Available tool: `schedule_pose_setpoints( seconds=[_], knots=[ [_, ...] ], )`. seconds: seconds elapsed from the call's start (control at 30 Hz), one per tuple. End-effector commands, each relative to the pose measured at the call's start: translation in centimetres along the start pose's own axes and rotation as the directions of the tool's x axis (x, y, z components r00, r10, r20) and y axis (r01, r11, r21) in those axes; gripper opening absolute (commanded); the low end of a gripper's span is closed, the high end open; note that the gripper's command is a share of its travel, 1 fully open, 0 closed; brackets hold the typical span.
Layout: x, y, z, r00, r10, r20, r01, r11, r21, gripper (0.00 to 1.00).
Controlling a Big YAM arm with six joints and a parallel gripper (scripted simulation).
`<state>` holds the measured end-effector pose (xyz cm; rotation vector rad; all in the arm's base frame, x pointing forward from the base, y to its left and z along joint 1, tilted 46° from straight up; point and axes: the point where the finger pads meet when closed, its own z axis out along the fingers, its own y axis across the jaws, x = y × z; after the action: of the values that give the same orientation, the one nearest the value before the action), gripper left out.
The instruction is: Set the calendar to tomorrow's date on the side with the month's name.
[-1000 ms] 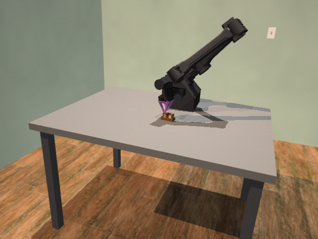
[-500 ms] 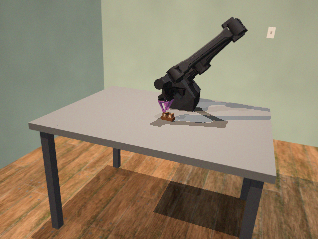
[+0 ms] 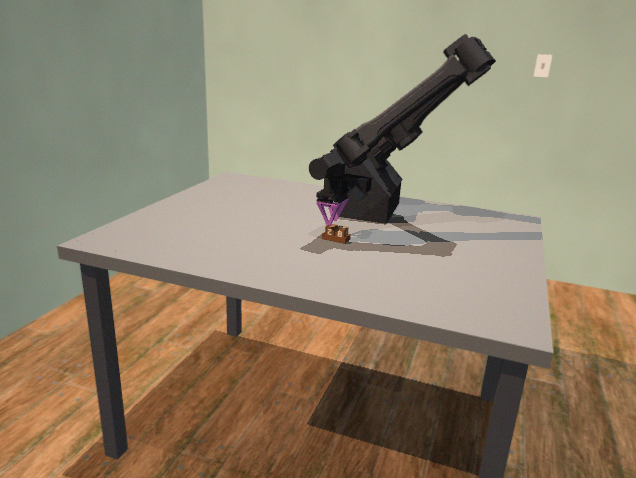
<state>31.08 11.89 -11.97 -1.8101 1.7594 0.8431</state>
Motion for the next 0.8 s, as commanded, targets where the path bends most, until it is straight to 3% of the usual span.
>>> schedule_pose_setpoints(
  seconds=[0.0,0.77],
  knots=[
    [-0.23,0.43,0.24,1.000,-0.003,0.004,0.003,1.000,-0.001,0.45],
    [-0.34,0.53,-0.10,1.000,-0.010,0.003,0.010,1.000,0.008,0.45]
  ],
)
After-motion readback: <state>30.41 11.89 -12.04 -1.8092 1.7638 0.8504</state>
